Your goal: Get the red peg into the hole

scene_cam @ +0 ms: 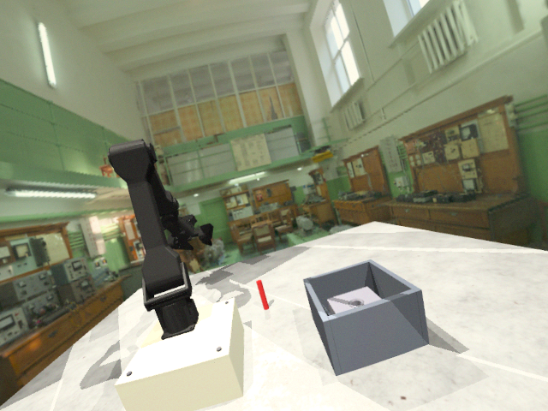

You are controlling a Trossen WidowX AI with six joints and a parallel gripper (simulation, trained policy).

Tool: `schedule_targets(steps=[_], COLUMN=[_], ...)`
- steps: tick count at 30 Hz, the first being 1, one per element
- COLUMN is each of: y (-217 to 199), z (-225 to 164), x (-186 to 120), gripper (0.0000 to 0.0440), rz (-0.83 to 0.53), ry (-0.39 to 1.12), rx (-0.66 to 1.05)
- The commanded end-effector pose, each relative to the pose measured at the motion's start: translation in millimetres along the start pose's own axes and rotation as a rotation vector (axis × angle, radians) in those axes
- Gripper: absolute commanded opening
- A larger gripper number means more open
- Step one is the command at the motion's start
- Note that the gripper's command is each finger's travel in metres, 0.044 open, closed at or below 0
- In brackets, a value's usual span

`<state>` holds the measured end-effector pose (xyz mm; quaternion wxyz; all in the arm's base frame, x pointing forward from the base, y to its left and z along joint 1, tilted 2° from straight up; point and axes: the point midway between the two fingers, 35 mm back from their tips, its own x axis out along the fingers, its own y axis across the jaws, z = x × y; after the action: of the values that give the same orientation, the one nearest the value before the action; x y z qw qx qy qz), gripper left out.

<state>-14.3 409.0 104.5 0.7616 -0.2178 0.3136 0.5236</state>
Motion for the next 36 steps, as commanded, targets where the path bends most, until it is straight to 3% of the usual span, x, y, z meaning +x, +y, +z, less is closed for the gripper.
schedule_targets(steps=[1, 9, 17, 26, 36], y=[-25.5, -105.2, -182.3, -254.3, -301.7], z=[25.5, 71.9, 85.1, 60.8, 3.7], x=[-7.2, -33.3, -63.3, -91.3, -112.6], gripper=[0.0404, 0.0391, 0.0396, 0.0402, 0.0408], rz=[-0.010, -0.064, -0.135, -0.256, -0.423], ry=[-0.008, -0.036, -0.054, -0.011, 0.104], rx=[0.105, 0.363, 0.615, 0.901, 1.191])
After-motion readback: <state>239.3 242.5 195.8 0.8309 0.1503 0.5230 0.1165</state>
